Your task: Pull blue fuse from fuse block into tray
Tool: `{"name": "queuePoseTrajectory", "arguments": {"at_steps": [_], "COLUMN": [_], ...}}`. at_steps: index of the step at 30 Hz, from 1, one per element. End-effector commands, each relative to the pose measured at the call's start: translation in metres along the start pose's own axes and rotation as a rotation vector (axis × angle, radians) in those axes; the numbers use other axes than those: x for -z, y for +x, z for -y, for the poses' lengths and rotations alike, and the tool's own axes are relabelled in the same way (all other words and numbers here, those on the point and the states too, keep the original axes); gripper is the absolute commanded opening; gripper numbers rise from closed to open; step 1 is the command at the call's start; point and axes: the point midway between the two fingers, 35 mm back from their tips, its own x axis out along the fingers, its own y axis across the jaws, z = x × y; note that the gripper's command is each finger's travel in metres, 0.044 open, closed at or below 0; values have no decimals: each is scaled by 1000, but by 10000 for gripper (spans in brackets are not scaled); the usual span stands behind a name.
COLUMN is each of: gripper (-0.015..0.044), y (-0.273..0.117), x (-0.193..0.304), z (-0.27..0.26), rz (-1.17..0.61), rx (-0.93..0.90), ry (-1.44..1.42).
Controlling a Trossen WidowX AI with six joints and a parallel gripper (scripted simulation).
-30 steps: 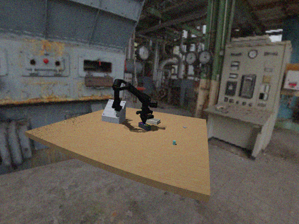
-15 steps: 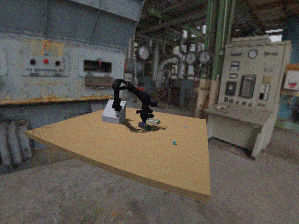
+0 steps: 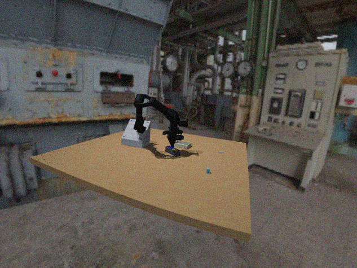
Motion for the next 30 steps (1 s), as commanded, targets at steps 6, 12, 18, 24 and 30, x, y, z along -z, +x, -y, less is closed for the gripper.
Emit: {"name": "queuePoseTrajectory", "arguments": {"at_steps": [6,12,18,24,30], "gripper": [0,0,0,0,0], "y": [-5,-8,-11,-14,-17], "x": [-1,-1,-1,-1,0], "z": [0,0,0,0,0], "rz": [4,4,4,4,3], "rx": [0,1,1,1,1], "ry": [4,3,3,3,2]}}
